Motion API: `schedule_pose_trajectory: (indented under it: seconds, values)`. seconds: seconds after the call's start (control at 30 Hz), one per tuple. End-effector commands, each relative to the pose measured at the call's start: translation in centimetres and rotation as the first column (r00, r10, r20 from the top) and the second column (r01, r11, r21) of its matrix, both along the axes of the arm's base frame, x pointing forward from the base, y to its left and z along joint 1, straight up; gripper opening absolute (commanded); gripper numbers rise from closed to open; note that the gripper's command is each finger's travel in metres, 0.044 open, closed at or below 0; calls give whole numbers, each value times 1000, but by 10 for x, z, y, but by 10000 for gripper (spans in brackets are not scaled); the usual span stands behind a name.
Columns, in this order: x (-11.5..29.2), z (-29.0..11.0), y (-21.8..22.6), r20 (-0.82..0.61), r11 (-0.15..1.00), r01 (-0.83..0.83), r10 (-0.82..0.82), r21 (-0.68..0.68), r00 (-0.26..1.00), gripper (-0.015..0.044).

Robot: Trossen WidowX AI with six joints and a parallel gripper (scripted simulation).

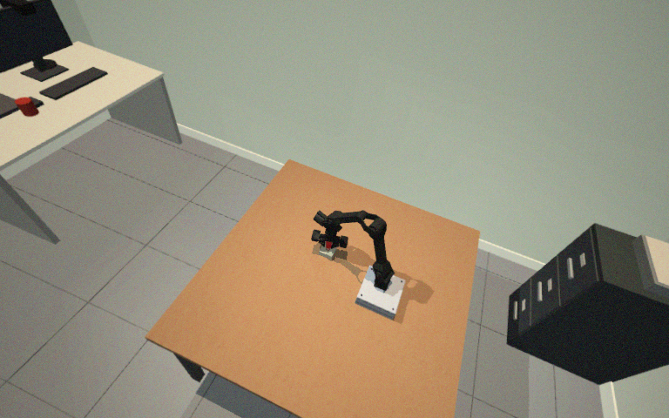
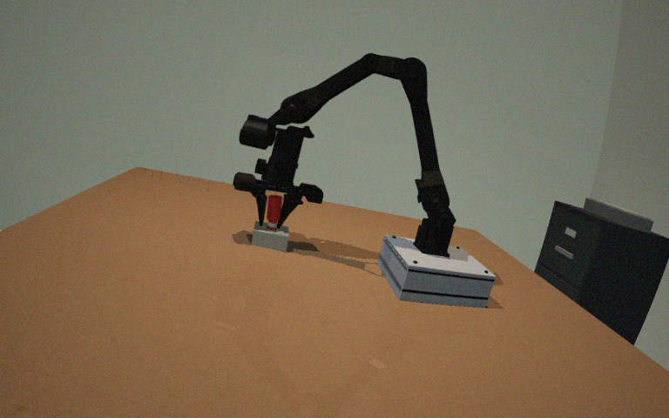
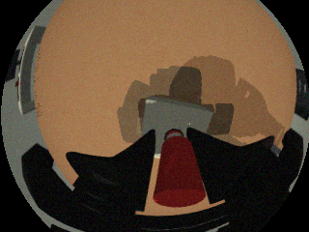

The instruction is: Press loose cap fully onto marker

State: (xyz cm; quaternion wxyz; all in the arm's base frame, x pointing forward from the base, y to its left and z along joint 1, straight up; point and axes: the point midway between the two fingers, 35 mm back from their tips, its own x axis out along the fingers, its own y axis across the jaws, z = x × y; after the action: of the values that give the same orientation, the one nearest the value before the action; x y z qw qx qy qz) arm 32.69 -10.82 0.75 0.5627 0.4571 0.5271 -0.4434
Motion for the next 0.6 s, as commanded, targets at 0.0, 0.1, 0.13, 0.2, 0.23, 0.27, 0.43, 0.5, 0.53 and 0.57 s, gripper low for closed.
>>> schedule_pose_trajectory:
  seconds: [0.0, 0.1, 0.13, 0.2, 0.23, 0.27, 0.43, 0.5, 0.53, 0.57]
  values:
    - [-4, -1, -1, -15, 1000, 2, -2, -4, 1000, 263]
    - [-4, -1, -1, -15, 1000, 2, -2, -4, 1000, 341]
    - [-4, -1, -1, -15, 1000, 2, -2, -4, 1000, 367]
    - [-4, -1, -1, -15, 1000, 2, -2, -4, 1000, 420]
    - [-4, -1, -1, -15, 1000, 2, -2, -4, 1000, 440]
    - [-4, -1, -1, -15, 1000, 2, -2, -4, 1000, 440]
    - [1, 63, 0, 4, 1000, 0, 0, -3, 1000, 440]
    - [0, 76, 1, 7, 1000, -1, 1, -2, 1000, 440]
    - [0, 76, 1, 7, 1000, -1, 1, -2, 1000, 440]
    - [0, 76, 1, 7, 1000, -1, 1, -2, 1000, 440]
